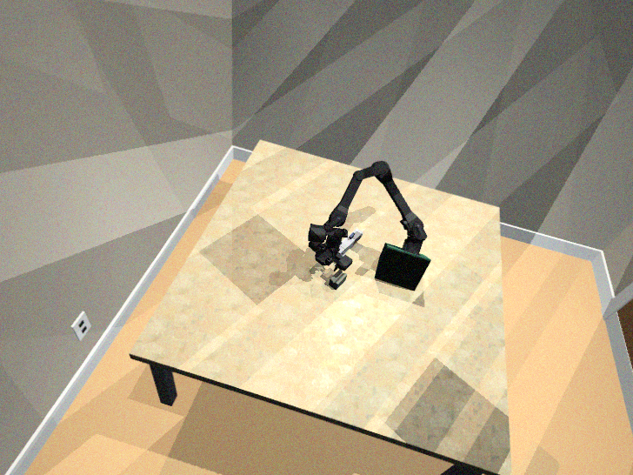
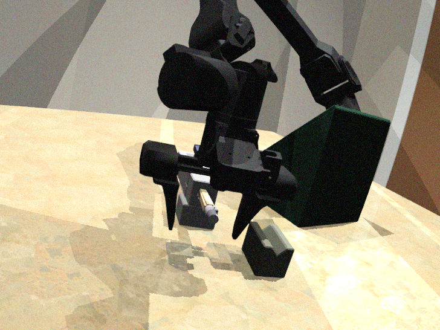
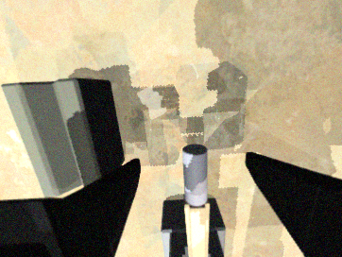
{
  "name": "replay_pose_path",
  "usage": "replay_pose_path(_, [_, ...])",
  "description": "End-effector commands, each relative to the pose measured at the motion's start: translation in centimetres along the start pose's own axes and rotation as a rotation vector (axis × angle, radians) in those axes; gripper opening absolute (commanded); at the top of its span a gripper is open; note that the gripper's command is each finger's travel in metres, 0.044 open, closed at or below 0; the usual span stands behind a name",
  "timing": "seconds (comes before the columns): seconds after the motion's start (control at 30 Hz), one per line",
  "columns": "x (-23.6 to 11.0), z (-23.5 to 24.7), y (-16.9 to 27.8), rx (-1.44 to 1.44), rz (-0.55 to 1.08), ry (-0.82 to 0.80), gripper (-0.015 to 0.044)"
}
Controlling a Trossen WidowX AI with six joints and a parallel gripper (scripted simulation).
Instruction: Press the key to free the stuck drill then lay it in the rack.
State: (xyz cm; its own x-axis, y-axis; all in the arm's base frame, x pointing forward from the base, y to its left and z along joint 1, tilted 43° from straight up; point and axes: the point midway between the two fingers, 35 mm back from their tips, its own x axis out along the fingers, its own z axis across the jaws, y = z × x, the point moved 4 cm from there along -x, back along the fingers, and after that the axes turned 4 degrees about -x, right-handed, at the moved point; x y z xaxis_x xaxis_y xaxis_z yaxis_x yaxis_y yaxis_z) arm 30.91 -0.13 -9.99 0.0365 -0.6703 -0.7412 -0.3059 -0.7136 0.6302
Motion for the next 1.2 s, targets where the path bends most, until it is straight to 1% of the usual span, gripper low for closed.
replay_pose_path(0.0, [-0.01, -0.01, -0.01, 0.0, 0.0, 0.0, 0.0309])
replay_pose_path(0.37, [-0.01, -0.01, -0.01, 0.0, 0.0, 0.0, 0.002])
replay_pose_path(0.47, [-0.01, -0.01, -0.01, 0.0, 0.0, 0.0, 0.0])
replay_pose_path(1.17, [-0.37, 0.25, -0.16, -0.006, 0.004, -0.002, 0.0])
